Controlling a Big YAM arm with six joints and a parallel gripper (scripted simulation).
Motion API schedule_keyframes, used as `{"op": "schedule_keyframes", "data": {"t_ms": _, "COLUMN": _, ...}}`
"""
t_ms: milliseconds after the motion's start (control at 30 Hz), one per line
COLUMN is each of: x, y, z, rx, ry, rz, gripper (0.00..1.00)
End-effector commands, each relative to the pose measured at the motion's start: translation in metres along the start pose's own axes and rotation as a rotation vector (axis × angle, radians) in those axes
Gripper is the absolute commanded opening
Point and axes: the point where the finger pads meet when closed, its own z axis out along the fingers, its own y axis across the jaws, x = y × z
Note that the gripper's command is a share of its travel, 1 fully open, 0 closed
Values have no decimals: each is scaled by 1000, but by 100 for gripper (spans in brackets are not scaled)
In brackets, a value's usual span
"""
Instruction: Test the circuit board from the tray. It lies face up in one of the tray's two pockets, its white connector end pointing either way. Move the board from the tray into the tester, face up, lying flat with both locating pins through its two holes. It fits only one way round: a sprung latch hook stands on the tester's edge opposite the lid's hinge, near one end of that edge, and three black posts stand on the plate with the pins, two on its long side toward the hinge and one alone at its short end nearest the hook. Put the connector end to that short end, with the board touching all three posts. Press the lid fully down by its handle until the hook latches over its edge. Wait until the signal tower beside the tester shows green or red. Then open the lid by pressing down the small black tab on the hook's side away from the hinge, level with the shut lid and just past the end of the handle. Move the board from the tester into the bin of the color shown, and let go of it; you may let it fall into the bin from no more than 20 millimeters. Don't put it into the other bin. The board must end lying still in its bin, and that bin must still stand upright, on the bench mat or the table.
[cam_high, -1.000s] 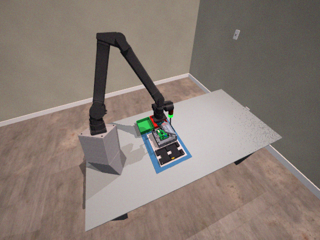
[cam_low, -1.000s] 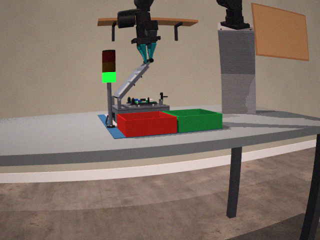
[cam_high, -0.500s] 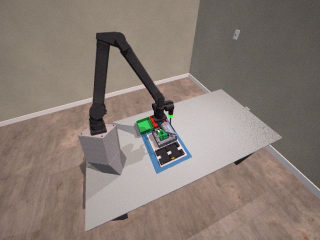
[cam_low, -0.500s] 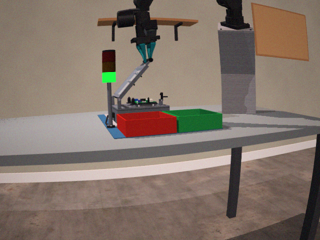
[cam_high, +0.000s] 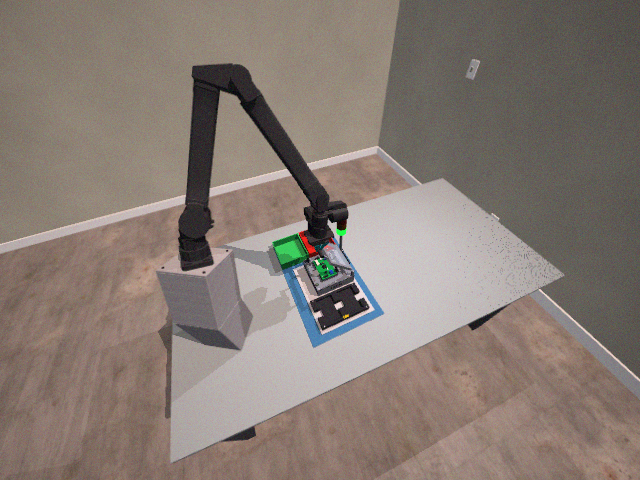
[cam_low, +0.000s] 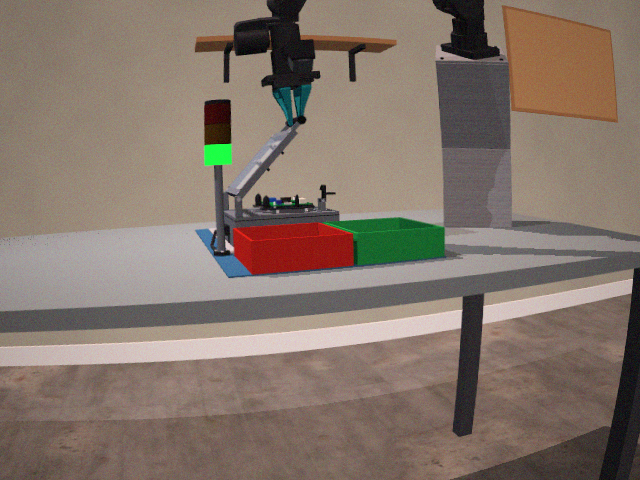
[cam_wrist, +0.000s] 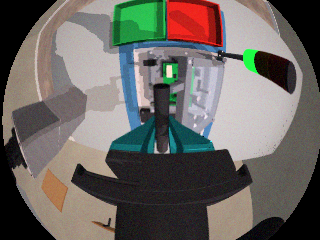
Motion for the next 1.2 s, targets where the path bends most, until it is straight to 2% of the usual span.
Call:
{"op": "schedule_keyframes", "data": {"t_ms": 0, "x": 1, "y": -67, "z": -50, "rx": 170, "ry": 8, "rz": -13, "gripper": 0}}
{"op": "schedule_keyframes", "data": {"t_ms": 467, "x": 1, "y": -67, "z": -50, "rx": 170, "ry": 8, "rz": -13, "gripper": 0}}
{"op": "schedule_keyframes", "data": {"t_ms": 500, "x": 1, "y": -64, "z": -52, "rx": 148, "ry": 7, "rz": -5, "gripper": 0}}
{"op": "schedule_keyframes", "data": {"t_ms": 567, "x": 1, "y": -70, "z": -53, "rx": 171, "ry": 8, "rz": -13, "gripper": 0}}
{"op": "schedule_keyframes", "data": {"t_ms": 1167, "x": 1, "y": -70, "z": -53, "rx": 171, "ry": 8, "rz": -13, "gripper": 0}}
